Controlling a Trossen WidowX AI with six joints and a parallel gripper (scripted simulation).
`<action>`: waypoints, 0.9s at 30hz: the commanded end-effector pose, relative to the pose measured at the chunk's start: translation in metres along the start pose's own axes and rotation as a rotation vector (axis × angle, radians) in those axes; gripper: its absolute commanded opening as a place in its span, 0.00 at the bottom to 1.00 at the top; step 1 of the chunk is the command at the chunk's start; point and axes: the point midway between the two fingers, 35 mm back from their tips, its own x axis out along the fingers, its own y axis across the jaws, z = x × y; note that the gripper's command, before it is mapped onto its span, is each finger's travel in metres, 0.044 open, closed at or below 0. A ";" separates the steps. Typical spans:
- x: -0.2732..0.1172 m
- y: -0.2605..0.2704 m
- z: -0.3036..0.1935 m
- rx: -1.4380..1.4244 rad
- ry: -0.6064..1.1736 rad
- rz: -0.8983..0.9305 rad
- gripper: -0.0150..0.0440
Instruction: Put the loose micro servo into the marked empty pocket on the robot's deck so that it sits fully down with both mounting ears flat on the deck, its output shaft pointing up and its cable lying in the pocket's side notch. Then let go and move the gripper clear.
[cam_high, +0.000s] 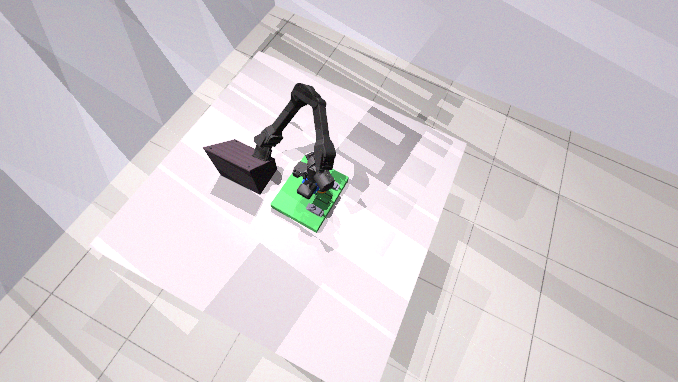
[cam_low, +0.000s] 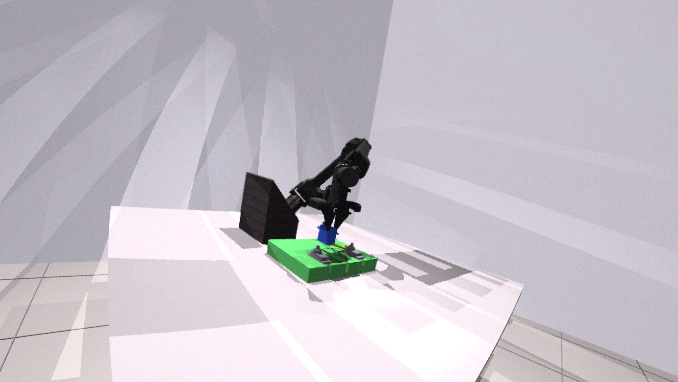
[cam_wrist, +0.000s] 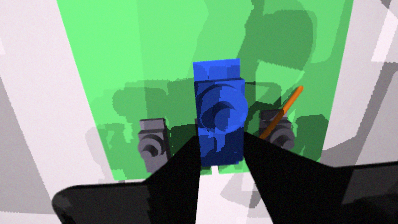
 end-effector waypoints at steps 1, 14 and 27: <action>-0.002 -0.001 -0.018 0.002 0.008 -0.003 0.25; -0.002 -0.001 -0.062 0.000 0.010 -0.003 0.25; 0.012 -0.002 -0.062 0.000 0.010 -0.004 0.25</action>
